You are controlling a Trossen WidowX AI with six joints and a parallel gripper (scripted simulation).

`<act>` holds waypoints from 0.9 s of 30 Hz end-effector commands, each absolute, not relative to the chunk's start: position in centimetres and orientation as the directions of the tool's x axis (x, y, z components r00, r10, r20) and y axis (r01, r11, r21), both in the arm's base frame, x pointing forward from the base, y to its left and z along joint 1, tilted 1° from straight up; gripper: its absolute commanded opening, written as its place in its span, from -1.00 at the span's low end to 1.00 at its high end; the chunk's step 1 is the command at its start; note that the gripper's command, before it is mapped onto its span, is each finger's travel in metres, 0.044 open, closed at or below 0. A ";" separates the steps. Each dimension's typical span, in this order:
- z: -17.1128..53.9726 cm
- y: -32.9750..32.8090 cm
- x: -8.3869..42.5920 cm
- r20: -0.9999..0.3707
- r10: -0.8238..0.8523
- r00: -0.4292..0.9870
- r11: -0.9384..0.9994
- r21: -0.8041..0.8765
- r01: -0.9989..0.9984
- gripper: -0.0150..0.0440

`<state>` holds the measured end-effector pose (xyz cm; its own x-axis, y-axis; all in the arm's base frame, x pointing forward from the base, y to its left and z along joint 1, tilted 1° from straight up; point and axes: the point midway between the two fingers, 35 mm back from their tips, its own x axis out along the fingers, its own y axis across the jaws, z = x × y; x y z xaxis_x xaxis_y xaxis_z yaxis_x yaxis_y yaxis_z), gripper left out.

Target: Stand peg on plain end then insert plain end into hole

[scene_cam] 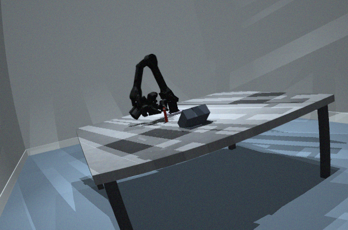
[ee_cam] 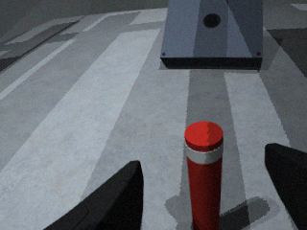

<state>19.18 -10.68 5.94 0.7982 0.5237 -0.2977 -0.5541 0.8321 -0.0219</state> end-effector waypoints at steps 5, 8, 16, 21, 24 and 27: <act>5.9 -10.7 19.2 -0.298 0.524 0.798 0.832 -0.022 -0.554 1.00; 5.9 -10.7 19.2 -0.298 0.524 0.798 0.832 -0.022 -0.554 1.00; 9.0 -11.6 19.6 -0.305 0.509 0.805 0.840 -0.029 -0.542 1.00; 17.1 -11.6 19.7 -0.318 0.473 0.821 0.858 -0.043 -0.511 1.00; 21.2 -10.4 19.3 -0.322 0.456 0.829 0.867 -0.051 -0.496 1.00; 22.1 -10.1 19.2 -0.322 0.453 0.831 0.867 -0.056 -0.495 1.00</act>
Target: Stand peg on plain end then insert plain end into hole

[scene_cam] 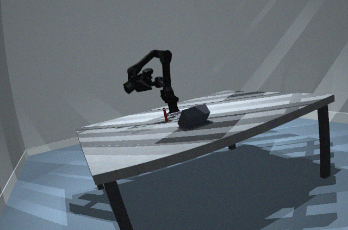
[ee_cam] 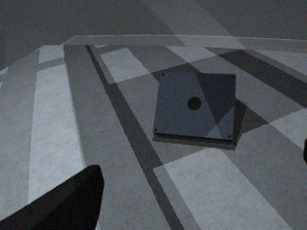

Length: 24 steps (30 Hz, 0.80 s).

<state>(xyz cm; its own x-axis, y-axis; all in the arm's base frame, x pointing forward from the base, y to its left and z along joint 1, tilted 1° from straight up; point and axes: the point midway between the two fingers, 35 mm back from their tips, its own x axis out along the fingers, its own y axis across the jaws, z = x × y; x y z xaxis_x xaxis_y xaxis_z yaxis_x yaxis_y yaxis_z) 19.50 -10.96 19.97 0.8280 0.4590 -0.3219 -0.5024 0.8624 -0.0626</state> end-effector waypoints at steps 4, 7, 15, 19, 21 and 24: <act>22.1 -10.1 19.2 -0.322 0.453 0.831 0.867 -0.056 -0.495 1.00; 21.6 -9.7 19.3 -0.358 0.477 0.803 0.853 -0.033 -0.521 1.00; 19.3 -8.1 19.4 -0.540 0.555 0.632 0.783 0.085 -0.616 1.00; 18.2 -7.6 19.4 -0.629 0.565 0.535 0.757 0.136 -0.640 1.00; 17.7 -7.4 19.3 -0.671 0.561 0.485 0.747 0.157 -0.646 1.00; 16.9 -7.2 19.3 -0.730 0.545 0.413 0.737 0.182 -0.651 1.00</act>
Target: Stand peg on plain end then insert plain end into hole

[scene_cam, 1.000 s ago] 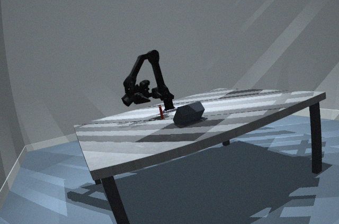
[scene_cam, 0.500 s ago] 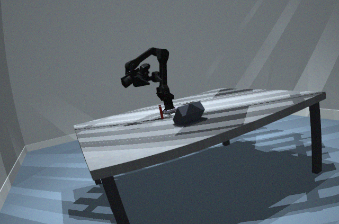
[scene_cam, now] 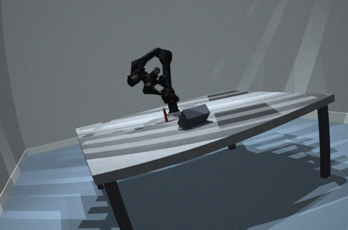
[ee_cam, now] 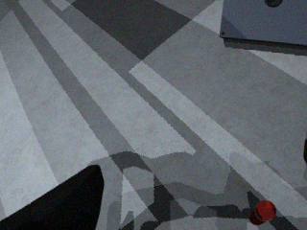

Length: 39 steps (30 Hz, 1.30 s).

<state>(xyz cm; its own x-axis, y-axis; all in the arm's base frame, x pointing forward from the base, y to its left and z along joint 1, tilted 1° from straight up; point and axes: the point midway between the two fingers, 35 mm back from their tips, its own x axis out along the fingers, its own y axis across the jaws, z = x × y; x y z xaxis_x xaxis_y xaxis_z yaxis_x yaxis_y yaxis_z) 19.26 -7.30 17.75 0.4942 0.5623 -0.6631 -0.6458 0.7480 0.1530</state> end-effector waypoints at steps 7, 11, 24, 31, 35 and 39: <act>15.6 -7.0 19.4 -0.846 0.468 0.256 0.734 0.210 -0.646 1.00; 15.1 -7.1 19.6 -0.899 0.399 0.180 0.744 0.203 -0.637 1.00; 14.4 -8.3 21.2 -0.997 0.078 0.023 0.801 0.049 -0.597 1.00; 14.5 -8.8 21.9 -1.000 -0.021 0.008 0.811 -0.022 -0.584 1.00; 14.5 -8.8 21.9 -1.000 -0.021 0.008 0.811 -0.022 -0.584 1.00; 14.3 -8.8 21.9 -1.000 -0.021 0.008 0.812 -0.022 -0.583 1.00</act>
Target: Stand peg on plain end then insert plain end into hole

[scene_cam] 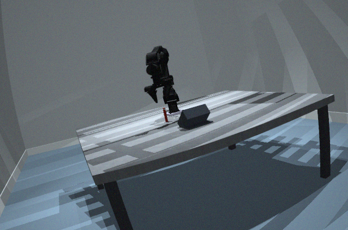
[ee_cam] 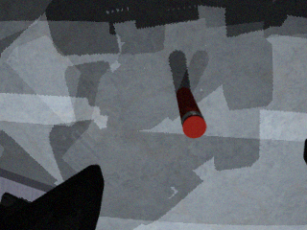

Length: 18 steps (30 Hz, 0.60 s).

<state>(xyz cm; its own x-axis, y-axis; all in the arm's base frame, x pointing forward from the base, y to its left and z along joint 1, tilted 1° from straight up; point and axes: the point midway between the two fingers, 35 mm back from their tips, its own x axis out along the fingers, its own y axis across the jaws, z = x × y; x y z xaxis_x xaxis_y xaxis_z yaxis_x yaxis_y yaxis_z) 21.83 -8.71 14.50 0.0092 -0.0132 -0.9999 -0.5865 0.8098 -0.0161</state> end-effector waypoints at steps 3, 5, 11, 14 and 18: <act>13.4 -8.8 21.9 -1.000 -0.021 0.008 0.816 -0.022 -0.578 1.00; 12.8 -8.8 21.9 -1.000 -0.021 0.007 0.818 -0.022 -0.575 1.00; 12.4 -8.8 21.9 -1.000 -0.021 0.007 0.819 -0.022 -0.574 1.00; 12.0 -8.9 22.0 -1.000 -0.021 0.007 0.819 -0.022 -0.574 1.00; 11.3 -8.9 22.0 -1.000 -0.021 0.007 0.819 -0.022 -0.574 1.00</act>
<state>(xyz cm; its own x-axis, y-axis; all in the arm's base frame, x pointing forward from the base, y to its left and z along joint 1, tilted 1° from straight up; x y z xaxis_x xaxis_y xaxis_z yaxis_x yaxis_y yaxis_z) 22.12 -8.84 12.06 0.0167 -0.0196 -0.9997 -0.5775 0.8160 -0.0256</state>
